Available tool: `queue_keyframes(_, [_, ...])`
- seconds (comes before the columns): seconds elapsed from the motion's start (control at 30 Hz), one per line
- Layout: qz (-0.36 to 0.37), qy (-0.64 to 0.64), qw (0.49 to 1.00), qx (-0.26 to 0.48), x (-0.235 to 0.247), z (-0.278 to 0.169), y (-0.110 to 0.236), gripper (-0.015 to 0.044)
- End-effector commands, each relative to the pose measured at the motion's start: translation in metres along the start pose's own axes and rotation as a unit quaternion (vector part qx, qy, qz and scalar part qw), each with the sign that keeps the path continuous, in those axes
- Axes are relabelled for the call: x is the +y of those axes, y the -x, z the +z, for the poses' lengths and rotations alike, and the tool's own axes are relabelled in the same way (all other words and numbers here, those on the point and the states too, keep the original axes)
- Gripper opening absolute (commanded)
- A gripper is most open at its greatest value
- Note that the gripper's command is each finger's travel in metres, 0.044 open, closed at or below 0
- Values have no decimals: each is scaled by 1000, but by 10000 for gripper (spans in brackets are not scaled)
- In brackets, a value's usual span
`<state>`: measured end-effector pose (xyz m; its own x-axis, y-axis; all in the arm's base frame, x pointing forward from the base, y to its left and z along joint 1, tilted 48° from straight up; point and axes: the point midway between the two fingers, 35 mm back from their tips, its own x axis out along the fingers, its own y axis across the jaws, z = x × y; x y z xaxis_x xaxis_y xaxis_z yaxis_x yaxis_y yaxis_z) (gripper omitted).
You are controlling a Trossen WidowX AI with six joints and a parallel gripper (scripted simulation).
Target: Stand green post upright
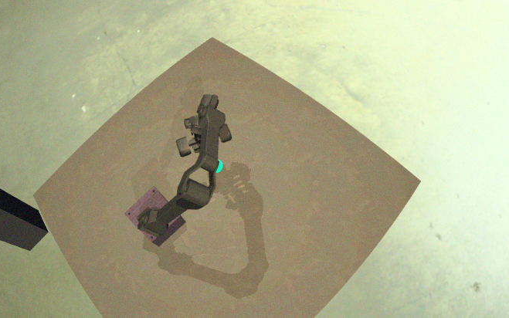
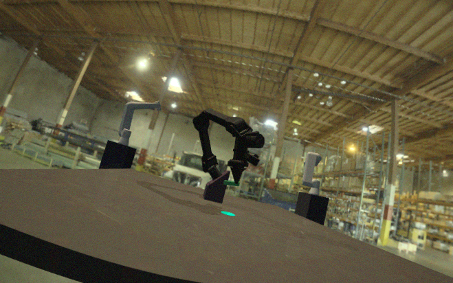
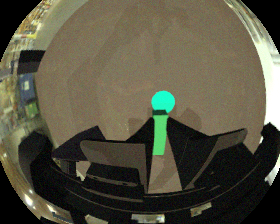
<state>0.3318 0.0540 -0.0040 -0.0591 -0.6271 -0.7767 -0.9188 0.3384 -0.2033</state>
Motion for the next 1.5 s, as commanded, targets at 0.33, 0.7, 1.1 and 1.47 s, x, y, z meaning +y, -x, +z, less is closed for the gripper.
queue_keyframes(0.33, [35,2,998,-44,5,-1,-7,23])
queue_keyframes(0.7, [58,2,995,-78,7,-1,-12,23])
queue_keyframes(1.1, [79,3,990,-117,9,-1,-17,23])
queue_keyframes(1.47, [95,4,983,-155,10,-1,-20,23])
